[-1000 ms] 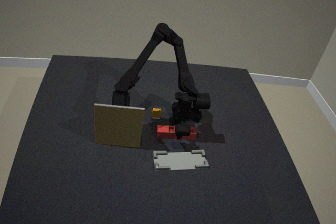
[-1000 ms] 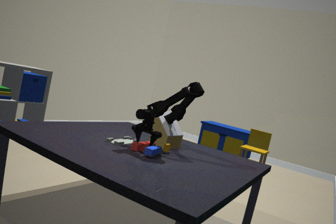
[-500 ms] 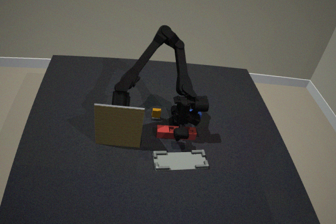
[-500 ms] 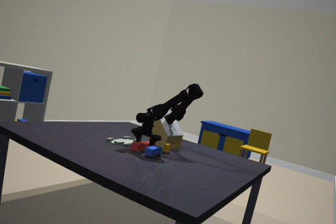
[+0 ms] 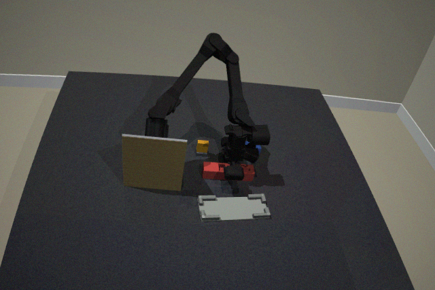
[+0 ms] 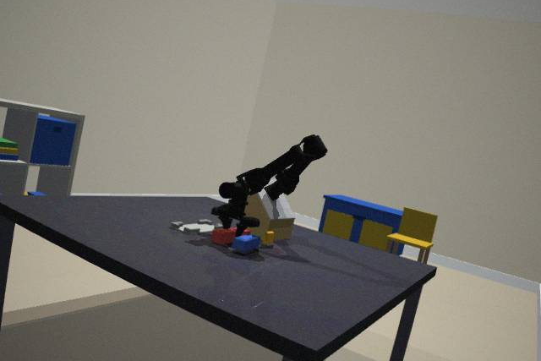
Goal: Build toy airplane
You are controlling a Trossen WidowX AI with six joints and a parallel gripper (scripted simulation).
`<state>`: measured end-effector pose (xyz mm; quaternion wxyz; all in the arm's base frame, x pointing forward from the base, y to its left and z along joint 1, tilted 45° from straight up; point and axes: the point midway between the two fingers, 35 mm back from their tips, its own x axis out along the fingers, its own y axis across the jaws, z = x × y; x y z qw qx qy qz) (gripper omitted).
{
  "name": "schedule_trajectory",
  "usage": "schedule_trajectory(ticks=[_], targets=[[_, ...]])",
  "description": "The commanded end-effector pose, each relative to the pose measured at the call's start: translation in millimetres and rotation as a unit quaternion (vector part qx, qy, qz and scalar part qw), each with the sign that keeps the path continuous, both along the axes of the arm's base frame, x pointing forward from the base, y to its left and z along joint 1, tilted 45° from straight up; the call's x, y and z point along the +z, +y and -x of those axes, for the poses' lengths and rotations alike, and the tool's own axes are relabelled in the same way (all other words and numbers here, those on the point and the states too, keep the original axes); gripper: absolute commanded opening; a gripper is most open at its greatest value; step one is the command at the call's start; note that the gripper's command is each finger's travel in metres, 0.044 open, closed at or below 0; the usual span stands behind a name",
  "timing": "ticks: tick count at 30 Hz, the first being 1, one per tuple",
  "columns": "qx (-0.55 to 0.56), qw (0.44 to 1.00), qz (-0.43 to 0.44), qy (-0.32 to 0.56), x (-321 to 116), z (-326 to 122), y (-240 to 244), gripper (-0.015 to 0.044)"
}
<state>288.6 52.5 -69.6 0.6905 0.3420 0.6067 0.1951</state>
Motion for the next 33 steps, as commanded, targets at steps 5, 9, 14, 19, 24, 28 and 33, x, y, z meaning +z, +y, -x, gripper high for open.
schedule_trajectory(ticks=[5,9,14,19,24,28,33], targets=[[-0.002,1.000,0.003,0.002,8.8,-0.2,-12.6,0.0000],[-0.003,1.000,0.005,0.003,16.0,0.1,-21.8,0.0000],[-0.003,1.000,0.006,0.003,25.5,1.2,-33.2,0.0000],[-0.003,1.000,0.007,0.003,35.6,3.2,-44.2,0.0000],[-0.003,1.000,0.008,0.004,46.0,6.0,-54.4,0.0000],[-0.002,1.000,0.007,0.004,54.6,8.8,-62.4,0.0000],[-0.002,1.000,0.006,0.003,65.9,12.9,-71.9,0.0000]])
